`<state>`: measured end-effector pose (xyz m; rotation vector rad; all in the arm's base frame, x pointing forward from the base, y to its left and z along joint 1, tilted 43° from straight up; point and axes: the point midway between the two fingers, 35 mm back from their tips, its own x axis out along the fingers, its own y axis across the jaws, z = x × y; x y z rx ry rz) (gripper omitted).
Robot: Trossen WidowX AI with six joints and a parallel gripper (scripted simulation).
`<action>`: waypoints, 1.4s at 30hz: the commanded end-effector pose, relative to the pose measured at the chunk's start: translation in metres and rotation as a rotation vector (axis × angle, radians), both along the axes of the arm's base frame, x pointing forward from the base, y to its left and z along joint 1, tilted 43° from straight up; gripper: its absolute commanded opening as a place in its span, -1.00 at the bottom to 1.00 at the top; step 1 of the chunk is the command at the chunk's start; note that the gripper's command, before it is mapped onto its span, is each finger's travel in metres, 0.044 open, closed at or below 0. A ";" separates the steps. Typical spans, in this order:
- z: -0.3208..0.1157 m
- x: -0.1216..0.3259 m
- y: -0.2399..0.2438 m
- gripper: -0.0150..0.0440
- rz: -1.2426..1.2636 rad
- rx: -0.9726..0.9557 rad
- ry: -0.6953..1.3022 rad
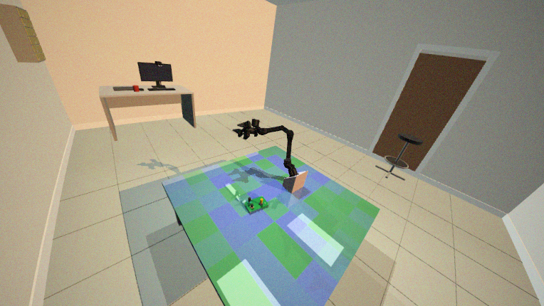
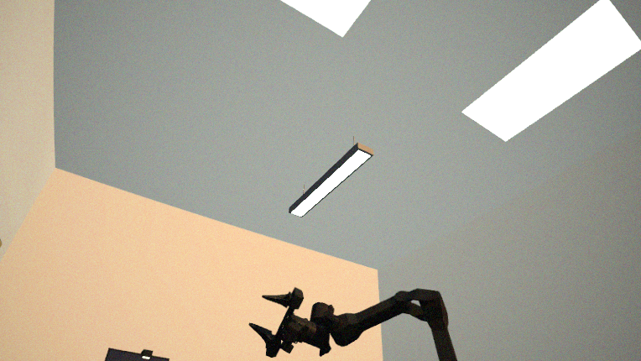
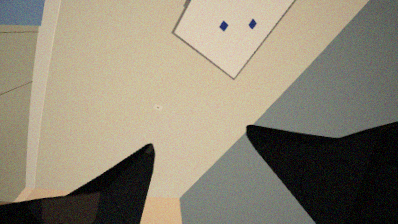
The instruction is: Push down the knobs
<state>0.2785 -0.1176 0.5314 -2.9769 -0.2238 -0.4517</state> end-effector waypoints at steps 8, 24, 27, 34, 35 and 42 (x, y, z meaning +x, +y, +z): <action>-0.017 0.023 -0.009 0.15 0.034 0.212 0.066; -0.075 0.081 -0.017 -0.49 0.088 0.727 0.261; -0.087 0.091 -0.017 -0.49 0.086 0.825 0.297; -0.117 0.114 -0.014 -0.49 0.069 1.051 0.383; -0.122 0.118 -0.013 -0.49 0.065 1.083 0.396; -0.155 0.138 -0.007 -0.49 0.020 1.303 0.479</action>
